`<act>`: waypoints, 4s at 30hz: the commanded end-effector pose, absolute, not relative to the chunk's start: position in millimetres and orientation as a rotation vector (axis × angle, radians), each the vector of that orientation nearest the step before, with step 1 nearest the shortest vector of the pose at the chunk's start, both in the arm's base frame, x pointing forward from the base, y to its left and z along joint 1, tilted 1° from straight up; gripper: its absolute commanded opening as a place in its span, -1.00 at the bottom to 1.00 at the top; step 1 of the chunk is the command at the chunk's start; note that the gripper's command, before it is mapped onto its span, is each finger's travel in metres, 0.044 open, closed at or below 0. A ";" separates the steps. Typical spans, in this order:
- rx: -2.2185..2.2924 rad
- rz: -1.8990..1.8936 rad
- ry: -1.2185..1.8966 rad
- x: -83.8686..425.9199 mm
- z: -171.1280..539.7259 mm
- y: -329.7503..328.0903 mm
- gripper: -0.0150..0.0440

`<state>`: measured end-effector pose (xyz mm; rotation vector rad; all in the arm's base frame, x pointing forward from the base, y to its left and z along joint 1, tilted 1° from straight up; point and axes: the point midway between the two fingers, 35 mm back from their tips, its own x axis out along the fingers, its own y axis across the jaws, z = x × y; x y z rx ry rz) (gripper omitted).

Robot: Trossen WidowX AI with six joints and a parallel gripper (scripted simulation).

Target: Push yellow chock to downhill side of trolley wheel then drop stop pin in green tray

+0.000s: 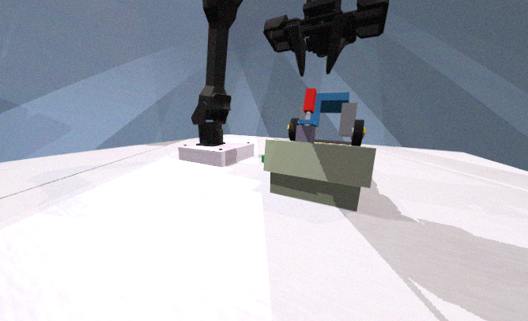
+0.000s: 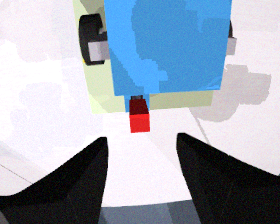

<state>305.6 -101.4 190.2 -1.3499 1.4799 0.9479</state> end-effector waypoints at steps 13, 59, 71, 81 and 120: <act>-1.373 0.970 1.476 305.6 177.8 -107.5 0.15; -1.369 0.967 1.478 304.8 128.9 -123.7 -0.20; -1.370 0.967 1.478 304.8 130.0 -123.5 -0.49; -1.373 0.969 1.477 303.7 138.1 -121.9 -0.49; -1.373 0.970 1.476 303.6 164.1 -115.7 -0.49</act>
